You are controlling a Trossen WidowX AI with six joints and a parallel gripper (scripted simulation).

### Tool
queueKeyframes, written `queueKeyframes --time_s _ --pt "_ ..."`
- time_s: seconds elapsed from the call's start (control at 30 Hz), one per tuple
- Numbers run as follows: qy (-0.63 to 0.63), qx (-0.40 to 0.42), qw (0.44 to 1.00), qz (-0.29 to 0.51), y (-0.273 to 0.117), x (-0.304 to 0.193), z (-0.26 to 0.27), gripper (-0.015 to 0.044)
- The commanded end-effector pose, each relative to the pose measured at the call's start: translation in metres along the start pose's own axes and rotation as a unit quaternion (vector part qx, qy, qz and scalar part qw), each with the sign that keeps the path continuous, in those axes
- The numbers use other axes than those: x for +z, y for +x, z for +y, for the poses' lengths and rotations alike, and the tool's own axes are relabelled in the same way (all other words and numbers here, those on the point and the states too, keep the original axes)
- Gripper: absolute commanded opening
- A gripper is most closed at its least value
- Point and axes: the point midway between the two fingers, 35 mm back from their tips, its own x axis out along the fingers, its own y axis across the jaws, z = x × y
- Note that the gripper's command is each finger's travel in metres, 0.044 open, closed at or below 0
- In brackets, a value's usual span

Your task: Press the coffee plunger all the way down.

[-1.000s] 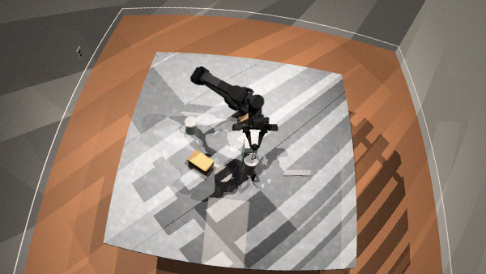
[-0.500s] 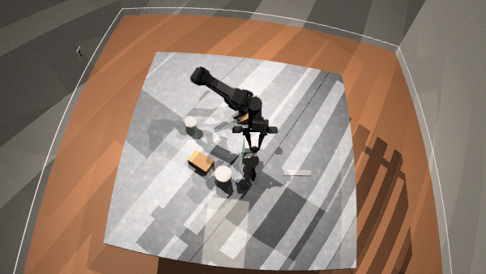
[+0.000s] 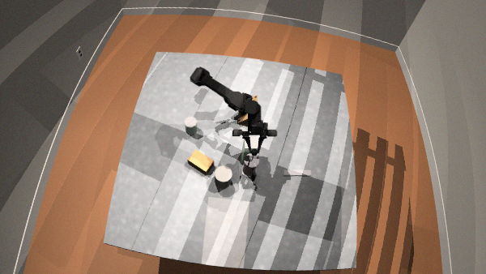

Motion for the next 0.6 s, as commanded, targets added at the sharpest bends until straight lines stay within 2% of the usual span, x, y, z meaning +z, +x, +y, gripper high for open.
queueKeyframes --time_s 0.0,0.57 --pt "-0.013 0.001 1.0 0.021 0.011 -0.024 0.002 0.0113" --pt "-0.013 -0.001 1.0 0.02 0.026 -0.047 -0.001 0.0113"
